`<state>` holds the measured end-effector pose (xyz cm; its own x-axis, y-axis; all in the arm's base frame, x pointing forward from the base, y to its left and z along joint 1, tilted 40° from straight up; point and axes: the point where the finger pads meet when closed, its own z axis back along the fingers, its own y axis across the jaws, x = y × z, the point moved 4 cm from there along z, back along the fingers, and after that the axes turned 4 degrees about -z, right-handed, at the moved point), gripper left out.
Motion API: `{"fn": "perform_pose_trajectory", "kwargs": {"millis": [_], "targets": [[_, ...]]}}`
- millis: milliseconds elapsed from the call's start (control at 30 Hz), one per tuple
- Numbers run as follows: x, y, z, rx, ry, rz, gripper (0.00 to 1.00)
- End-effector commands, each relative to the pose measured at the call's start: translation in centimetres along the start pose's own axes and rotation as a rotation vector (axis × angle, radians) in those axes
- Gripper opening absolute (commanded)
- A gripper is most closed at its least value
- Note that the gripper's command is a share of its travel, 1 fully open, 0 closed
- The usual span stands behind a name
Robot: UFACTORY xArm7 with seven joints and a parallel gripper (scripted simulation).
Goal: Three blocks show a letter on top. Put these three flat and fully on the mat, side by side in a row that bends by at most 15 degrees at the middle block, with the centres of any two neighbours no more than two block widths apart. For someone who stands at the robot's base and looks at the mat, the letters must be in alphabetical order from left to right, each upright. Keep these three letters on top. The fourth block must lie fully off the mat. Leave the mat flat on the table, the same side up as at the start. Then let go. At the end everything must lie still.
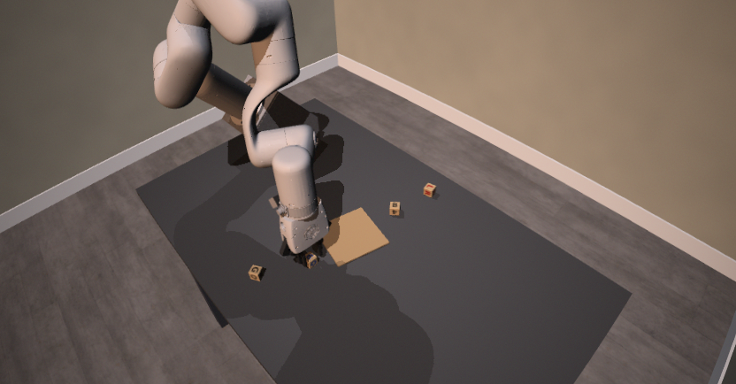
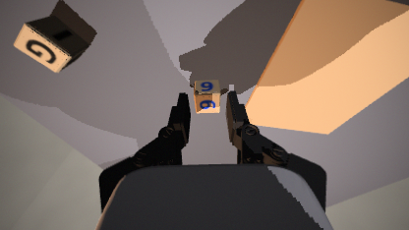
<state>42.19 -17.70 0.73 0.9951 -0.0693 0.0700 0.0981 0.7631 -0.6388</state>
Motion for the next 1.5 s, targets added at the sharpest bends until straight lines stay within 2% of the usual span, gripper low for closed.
{"fn": "perform_pose_trajectory", "kwargs": {"millis": [0,333,633,667,1333,1367,1400,1467], "targets": [[0.0,0.0,1.4,0.0,0.0,0.0,0.42],[0.0,0.0,6.3,0.0,0.0,0.0,0.42],[0.0,0.0,7.1,0.0,0.0,0.0,0.42],[0.0,0.0,7.1,0.0,0.0,0.0,1.0],[0.1,0.2,7.1,-0.001,-0.001,0.006,1.0],[0.5,1.4,7.1,-0.002,-0.003,0.042,1.0],[1.3,4.0,7.2,-0.003,-0.007,0.119,1.0],[1.7,5.8,7.2,-0.004,-0.009,0.168,1.0]]}}
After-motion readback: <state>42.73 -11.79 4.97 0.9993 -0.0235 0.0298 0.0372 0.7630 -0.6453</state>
